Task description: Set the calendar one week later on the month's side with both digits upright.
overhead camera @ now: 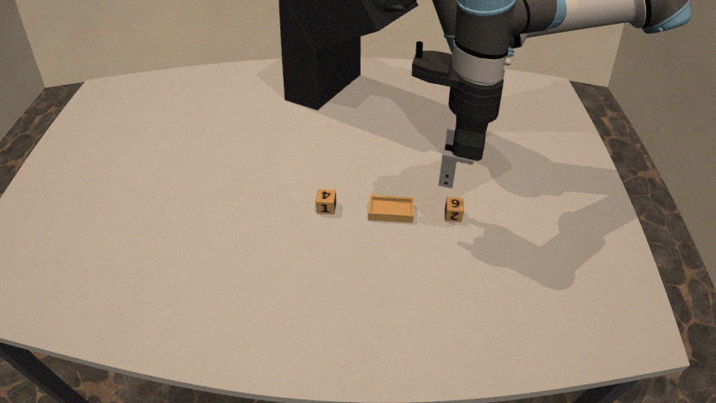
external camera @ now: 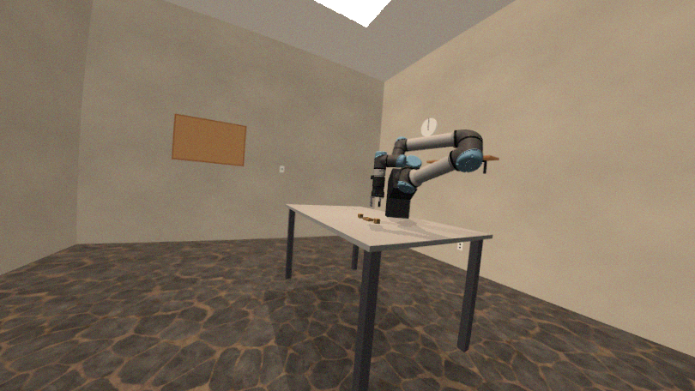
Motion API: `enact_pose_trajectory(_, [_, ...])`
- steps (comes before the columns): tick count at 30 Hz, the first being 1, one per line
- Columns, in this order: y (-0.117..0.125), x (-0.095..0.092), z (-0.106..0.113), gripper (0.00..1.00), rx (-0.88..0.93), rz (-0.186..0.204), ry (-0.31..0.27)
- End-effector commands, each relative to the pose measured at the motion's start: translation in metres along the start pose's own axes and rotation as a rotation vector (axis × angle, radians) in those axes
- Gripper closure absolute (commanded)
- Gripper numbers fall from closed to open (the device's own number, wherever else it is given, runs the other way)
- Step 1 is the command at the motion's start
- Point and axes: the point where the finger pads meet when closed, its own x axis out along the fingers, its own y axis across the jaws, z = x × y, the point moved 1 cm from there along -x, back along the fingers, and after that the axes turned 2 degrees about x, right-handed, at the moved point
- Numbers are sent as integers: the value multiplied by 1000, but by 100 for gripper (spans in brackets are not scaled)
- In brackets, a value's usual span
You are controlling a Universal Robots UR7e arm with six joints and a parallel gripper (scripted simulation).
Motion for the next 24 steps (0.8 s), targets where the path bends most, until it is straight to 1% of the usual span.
enact_pose_trajectory(1, [-10, -3, -15, 0, 122, -4, 5])
enact_pose_trajectory(5, [-18, -5, -33, 0, 263, -4, 6])
enact_pose_trajectory(8, [-20, -5, -39, 0, 310, -5, 6])
enact_pose_trajectory(12, [-26, -6, -56, 0, 435, -5, 7])
enact_pose_trajectory(13, [-26, -6, -56, 0, 437, -5, 7])
enact_pose_trajectory(15, [-29, -6, -66, 0, 511, -5, 7])
enact_pose_trajectory(18, [-30, -6, -68, 0, 525, -6, 7])
enact_pose_trajectory(21, [-33, -5, -86, 0, 652, -6, 6])
enact_pose_trajectory(24, [-35, -5, -93, 0, 703, -6, 6])
